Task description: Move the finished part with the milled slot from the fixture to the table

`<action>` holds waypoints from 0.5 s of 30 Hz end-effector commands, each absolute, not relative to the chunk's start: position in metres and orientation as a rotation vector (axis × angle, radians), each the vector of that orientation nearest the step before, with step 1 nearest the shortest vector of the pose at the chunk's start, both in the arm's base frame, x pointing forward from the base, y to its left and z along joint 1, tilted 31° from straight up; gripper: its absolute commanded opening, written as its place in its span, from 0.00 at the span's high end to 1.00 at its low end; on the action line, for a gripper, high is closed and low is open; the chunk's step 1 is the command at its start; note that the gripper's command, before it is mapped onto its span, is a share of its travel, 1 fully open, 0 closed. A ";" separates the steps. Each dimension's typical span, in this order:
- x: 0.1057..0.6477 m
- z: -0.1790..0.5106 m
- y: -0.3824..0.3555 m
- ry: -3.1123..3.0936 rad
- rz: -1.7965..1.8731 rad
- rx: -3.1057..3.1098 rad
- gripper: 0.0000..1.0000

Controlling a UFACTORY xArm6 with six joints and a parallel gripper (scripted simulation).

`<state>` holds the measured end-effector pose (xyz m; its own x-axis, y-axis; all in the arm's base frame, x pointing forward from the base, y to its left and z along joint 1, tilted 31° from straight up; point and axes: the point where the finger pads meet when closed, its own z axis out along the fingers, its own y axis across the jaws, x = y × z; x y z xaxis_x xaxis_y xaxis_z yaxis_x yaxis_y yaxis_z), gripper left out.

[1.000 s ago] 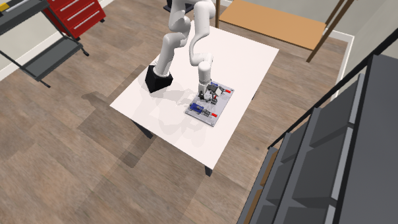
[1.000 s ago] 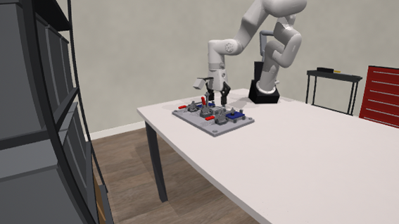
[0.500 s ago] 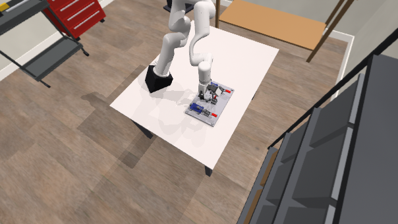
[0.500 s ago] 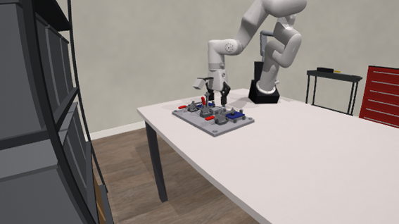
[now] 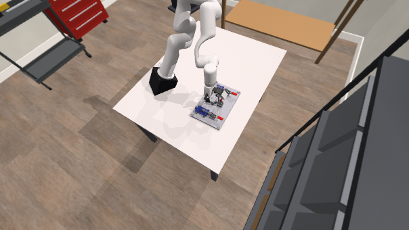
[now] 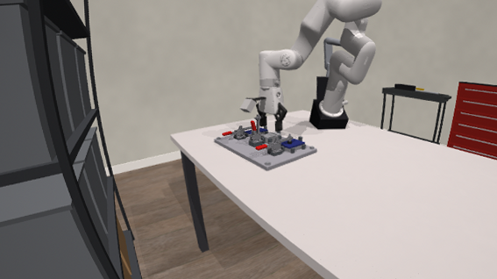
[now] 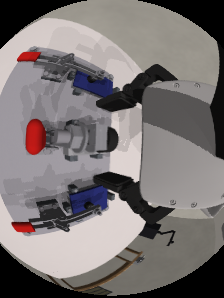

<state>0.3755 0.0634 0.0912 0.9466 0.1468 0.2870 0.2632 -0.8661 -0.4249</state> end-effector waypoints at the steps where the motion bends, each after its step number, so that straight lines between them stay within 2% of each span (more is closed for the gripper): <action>1: 0.377 0.088 0.065 -0.294 -0.343 -2.628 0.00; 15: 0.381 0.072 0.074 -0.294 -0.343 -2.628 0.00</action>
<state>0.3782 0.0709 0.0776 0.9469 0.1471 0.2860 0.2629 -0.8663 -0.4246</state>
